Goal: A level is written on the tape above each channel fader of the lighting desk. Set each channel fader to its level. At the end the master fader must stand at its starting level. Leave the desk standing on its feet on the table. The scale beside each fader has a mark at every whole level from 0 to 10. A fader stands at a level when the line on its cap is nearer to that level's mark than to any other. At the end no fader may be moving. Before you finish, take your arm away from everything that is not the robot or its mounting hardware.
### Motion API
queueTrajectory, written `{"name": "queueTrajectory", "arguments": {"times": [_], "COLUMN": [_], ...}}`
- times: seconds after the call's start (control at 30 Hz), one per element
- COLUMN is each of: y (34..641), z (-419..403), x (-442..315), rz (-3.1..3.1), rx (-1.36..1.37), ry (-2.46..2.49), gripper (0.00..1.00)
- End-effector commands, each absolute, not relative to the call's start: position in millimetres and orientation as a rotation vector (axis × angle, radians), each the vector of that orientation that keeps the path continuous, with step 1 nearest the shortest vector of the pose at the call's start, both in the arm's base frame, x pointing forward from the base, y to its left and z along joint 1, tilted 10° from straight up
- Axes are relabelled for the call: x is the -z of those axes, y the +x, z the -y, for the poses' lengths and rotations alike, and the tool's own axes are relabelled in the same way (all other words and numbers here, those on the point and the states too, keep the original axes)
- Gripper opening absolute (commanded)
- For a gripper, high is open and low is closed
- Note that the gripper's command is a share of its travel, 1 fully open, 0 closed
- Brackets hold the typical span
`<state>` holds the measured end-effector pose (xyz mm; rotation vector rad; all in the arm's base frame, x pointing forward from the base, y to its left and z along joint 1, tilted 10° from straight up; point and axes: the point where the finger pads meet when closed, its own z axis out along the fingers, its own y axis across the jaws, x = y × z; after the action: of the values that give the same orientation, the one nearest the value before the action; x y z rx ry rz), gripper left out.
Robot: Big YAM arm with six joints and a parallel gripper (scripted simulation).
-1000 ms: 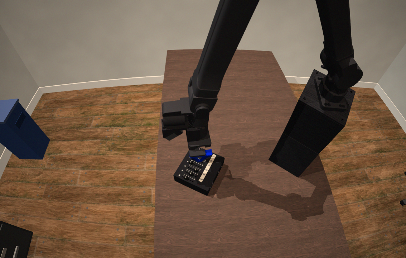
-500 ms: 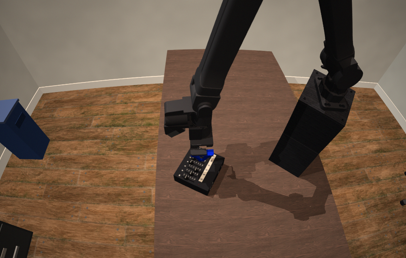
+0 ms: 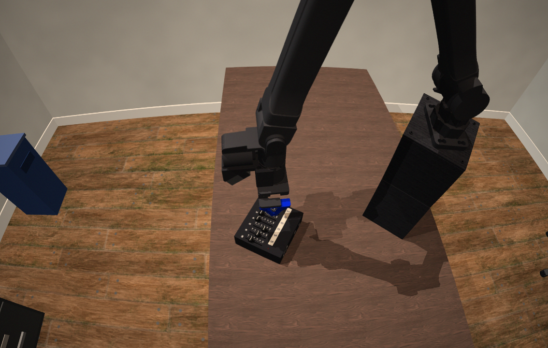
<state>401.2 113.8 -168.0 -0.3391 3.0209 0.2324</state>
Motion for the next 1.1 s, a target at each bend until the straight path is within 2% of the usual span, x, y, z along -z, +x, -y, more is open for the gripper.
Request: {"name": "queueTrajectory", "arguments": {"times": [0.0,0.07,0.47,0.63,0.93,1.07], "y": [418.1,418.1,413.9,412.2,403.6,396.7], "z": [-108.0,-108.0,-78.9,-70.6,-52.4,-49.0], "x": [142.9,142.9,81.8,62.9,19.6,23.8], "rz": [-2.947,-2.947,-2.621,-2.511,-2.056,-1.86], "rx": [-0.241,-0.241,-0.291,-0.297,-0.293,-0.302], "ry": [-0.52,-0.52,-1.356,-1.505,-1.971,-2.124], "gripper": [1.0,1.0,1.0,1.0,1.0,1.0]}}
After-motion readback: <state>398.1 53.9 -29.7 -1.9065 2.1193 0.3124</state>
